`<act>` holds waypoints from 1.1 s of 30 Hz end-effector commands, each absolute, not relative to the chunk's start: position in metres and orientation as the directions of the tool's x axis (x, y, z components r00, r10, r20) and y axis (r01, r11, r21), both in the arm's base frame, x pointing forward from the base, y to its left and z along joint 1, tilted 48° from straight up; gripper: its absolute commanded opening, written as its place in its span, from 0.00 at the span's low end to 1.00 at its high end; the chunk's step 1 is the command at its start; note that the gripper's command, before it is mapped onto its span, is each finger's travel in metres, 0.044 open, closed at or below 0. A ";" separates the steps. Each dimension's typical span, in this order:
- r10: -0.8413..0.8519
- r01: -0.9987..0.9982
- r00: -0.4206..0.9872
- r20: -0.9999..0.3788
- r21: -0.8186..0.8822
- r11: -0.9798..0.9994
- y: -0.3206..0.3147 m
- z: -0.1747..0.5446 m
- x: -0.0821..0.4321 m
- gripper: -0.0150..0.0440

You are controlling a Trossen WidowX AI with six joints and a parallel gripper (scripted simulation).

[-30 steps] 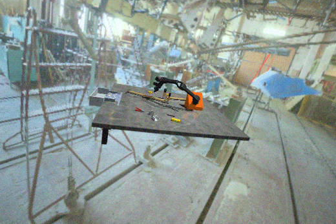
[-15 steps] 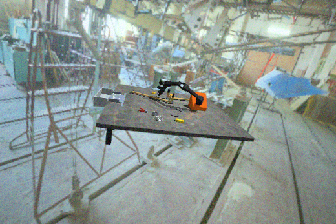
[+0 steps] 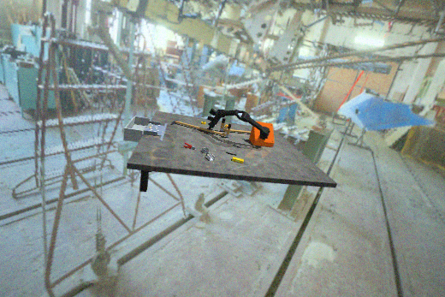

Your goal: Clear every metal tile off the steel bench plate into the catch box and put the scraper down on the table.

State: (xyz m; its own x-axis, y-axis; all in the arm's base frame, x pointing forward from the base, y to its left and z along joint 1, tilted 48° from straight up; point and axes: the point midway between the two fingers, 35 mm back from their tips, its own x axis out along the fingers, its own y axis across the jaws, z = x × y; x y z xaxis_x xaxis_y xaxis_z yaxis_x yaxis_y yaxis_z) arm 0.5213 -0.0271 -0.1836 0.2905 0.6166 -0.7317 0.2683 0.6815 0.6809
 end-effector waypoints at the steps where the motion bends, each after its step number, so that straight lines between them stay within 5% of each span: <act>1: 0.617 0.279 0.289 -0.732 0.681 0.677 -0.025 -0.188 0.519 0.25; 33: 0.616 0.279 0.287 -0.733 0.679 0.678 -0.006 -0.168 0.530 0.25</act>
State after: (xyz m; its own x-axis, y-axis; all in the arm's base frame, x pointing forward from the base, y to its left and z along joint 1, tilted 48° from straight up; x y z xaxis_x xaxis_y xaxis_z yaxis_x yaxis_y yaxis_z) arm 0.5276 -0.0072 -0.1723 0.2830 0.6197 -0.7321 0.2771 0.6779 0.6809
